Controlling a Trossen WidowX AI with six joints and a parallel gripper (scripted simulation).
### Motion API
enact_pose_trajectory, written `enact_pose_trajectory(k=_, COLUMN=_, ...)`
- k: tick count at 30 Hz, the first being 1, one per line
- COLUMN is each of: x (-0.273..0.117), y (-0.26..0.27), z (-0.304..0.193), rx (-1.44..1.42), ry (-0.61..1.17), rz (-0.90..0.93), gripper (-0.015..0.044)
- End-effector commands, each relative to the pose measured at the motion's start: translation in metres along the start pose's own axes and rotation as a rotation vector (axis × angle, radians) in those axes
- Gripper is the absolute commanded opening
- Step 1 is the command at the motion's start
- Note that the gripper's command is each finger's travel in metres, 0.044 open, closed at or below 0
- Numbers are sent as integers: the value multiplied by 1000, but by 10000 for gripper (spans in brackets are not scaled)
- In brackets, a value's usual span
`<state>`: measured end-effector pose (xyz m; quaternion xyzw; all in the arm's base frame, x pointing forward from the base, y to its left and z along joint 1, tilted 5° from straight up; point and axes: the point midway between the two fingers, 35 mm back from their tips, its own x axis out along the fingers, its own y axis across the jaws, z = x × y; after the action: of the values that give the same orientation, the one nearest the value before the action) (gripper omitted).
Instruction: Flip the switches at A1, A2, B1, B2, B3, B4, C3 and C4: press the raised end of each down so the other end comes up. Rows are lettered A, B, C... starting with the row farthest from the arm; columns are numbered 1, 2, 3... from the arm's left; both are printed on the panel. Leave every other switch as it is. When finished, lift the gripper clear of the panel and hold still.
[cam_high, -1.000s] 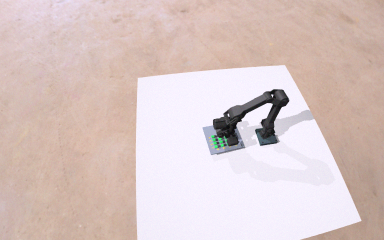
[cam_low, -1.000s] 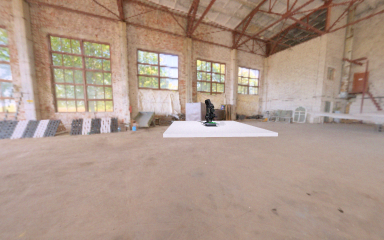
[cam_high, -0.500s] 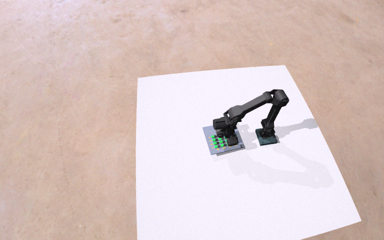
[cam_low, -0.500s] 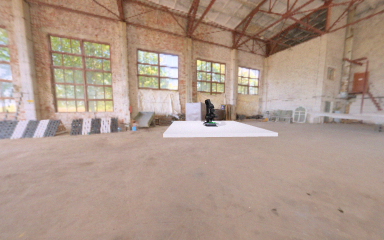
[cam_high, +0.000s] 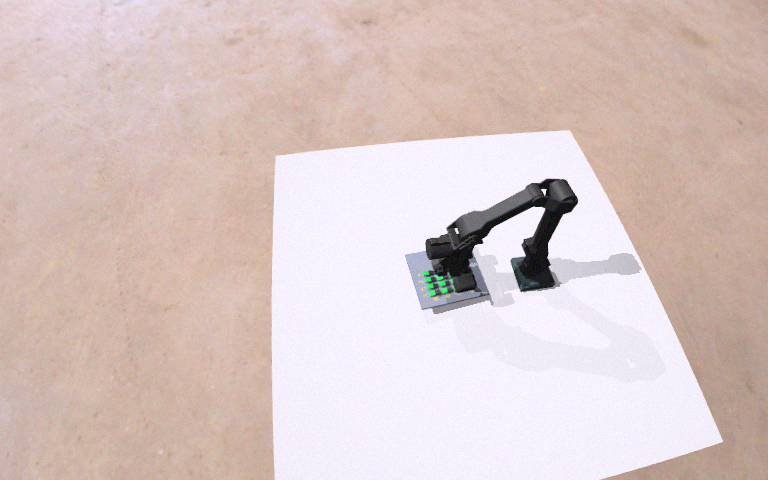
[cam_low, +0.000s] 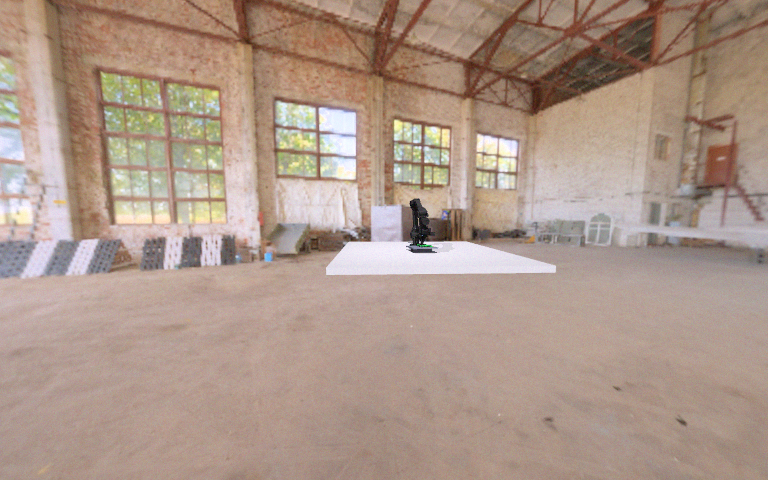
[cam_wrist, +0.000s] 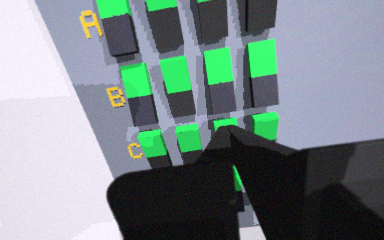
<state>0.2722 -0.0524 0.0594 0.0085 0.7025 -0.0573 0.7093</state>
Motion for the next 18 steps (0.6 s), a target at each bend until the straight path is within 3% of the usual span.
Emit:
enact_pose_trajectory(k=1, x=2, y=0, z=-1, rx=-3, ry=3, rz=-1, gripper=0)
enact_pose_trajectory(k=18, x=4, y=0, z=-1, rx=-3, ry=3, rz=-1, gripper=0)
